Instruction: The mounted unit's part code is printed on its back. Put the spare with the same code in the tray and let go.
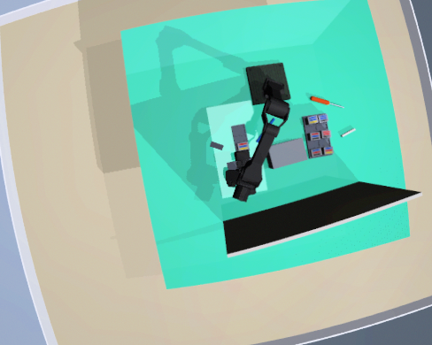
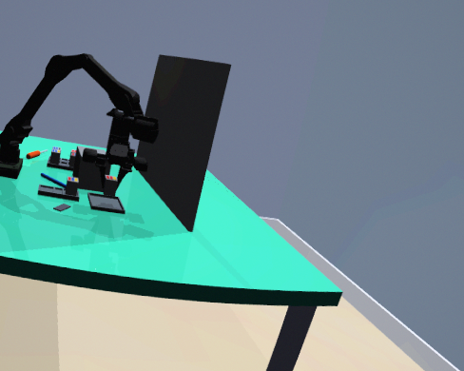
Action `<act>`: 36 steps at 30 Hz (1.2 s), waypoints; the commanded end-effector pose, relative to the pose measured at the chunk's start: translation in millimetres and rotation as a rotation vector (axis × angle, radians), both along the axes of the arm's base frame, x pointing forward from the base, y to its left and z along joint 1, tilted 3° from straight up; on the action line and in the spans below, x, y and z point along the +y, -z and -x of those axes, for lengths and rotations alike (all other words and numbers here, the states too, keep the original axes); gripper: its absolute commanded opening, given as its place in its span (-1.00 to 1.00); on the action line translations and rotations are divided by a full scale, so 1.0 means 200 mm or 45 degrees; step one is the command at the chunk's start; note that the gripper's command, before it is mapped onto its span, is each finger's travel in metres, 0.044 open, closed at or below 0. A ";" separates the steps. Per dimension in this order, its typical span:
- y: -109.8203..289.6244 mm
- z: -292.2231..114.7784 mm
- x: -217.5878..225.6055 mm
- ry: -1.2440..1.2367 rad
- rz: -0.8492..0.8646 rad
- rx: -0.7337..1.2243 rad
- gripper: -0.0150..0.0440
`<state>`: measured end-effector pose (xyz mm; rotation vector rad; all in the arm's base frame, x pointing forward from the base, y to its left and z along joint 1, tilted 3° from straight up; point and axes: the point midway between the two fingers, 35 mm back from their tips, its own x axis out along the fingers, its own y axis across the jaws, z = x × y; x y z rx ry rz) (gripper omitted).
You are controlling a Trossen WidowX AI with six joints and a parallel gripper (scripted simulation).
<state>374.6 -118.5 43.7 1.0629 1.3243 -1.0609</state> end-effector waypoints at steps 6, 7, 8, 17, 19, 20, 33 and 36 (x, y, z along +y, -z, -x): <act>0.03 0.00 0.01 0.005 -0.003 -0.003 -0.49; 0.03 0.01 0.01 0.005 -0.003 -0.003 -0.49; 0.04 0.01 0.01 0.005 -0.003 -0.003 -0.49; 0.07 0.01 0.01 0.005 -0.003 -0.003 -0.49; 0.07 0.02 0.01 0.005 -0.003 -0.003 -0.49; 0.08 0.02 0.01 0.005 -0.003 -0.003 -0.49; 0.10 0.02 0.01 0.000 0.000 0.000 -0.31; 0.10 0.02 0.01 0.000 0.000 0.000 -0.05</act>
